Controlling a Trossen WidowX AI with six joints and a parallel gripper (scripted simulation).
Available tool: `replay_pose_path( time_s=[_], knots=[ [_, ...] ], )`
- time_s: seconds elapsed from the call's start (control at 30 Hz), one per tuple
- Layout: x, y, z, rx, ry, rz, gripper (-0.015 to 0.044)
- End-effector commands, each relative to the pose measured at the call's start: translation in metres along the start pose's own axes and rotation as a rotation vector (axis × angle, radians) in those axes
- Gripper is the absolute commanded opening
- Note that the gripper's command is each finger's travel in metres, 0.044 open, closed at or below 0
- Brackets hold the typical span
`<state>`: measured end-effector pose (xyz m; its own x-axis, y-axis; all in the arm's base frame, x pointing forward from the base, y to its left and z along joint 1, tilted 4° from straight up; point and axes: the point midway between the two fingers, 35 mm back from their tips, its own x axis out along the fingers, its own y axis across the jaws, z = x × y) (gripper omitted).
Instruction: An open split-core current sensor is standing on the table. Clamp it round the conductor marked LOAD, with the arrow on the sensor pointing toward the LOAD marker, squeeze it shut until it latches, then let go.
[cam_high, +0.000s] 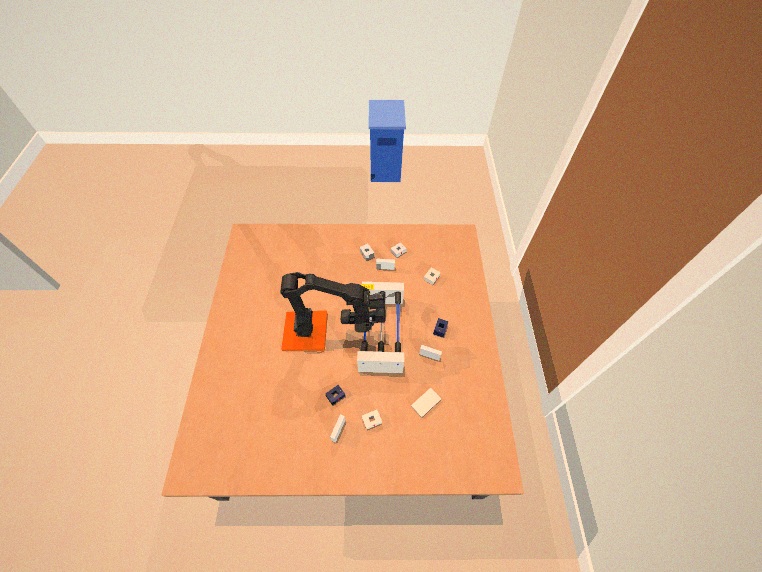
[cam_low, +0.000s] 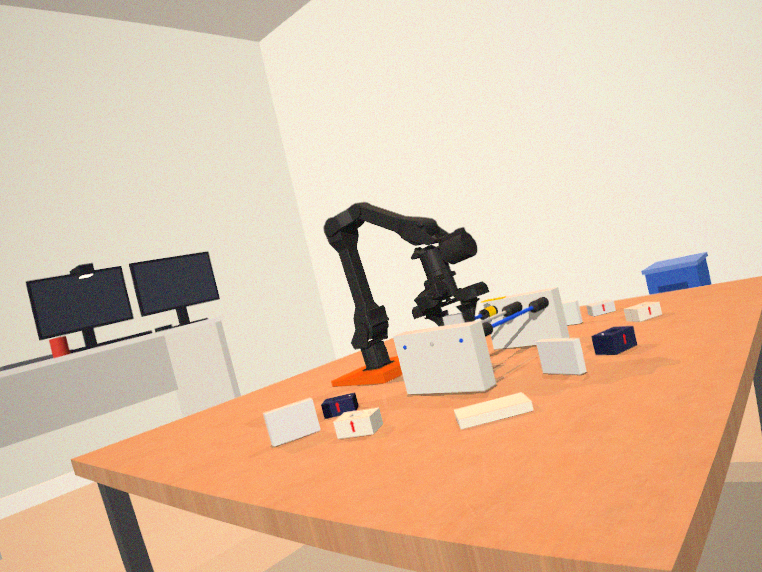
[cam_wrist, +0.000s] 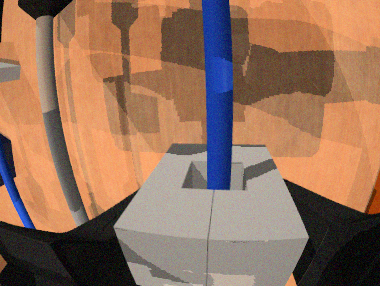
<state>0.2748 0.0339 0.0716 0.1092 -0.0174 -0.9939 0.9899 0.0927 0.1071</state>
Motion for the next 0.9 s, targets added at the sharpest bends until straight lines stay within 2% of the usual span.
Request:
replay_pose_path(
  time_s=[0.0,0.53,0.87],
  knots=[
    [-0.0002,-0.0001,0.0,0.0,0.0,-0.001,0.0268],
    [-0.0002,-0.0001,0.0,0.0,0.0,-0.001,0.0268],
    [0.0,0.0,0.0,0.0,0.0,0.0,0.0201]
  ],
)
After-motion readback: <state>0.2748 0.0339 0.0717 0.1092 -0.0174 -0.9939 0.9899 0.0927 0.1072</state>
